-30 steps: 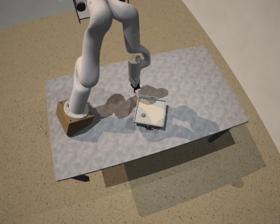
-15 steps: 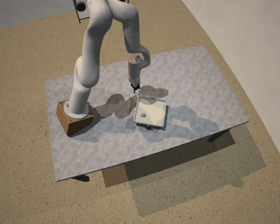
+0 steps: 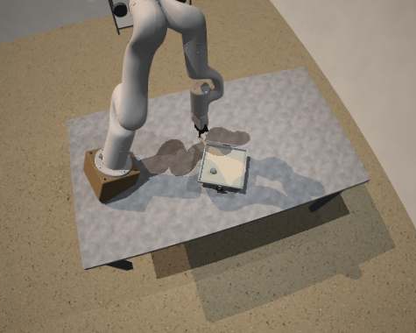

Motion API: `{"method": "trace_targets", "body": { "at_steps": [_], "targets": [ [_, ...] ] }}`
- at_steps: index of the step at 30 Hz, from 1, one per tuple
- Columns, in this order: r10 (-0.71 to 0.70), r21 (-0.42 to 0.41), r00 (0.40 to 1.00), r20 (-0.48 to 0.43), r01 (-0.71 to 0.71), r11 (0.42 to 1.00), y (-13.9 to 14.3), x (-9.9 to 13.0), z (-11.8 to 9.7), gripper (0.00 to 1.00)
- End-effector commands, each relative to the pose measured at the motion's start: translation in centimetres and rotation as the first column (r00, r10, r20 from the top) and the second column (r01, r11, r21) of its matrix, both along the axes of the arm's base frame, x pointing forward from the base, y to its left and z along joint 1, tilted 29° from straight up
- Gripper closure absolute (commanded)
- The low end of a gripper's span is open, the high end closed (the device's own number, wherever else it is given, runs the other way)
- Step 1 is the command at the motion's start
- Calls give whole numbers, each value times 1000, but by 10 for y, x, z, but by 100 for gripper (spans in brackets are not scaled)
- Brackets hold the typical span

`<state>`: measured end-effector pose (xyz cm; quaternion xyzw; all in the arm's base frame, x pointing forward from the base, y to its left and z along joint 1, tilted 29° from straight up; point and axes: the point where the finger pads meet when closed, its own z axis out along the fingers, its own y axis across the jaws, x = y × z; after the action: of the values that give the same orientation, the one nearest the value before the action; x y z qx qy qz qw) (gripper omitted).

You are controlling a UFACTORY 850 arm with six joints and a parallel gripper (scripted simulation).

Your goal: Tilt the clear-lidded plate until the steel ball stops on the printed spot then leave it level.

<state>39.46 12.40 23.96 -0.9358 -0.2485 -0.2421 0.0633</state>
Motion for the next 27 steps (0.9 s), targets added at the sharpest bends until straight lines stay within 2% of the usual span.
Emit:
{"method": "trace_targets", "body": {
  "at_steps": [1, 5, 6, 27],
  "targets": [
    [0, 1, 1000, 4, 0, 1000, 0, 2, 2, 100],
    [0, 1, 1000, 4, 0, 1000, 0, 2, 2, 100],
    [0, 1, 1000, 4, 0, 1000, 0, 2, 2, 39],
    [0, 1, 1000, 4, 0, 1000, 0, 2, 2, 39]
  ]
}}
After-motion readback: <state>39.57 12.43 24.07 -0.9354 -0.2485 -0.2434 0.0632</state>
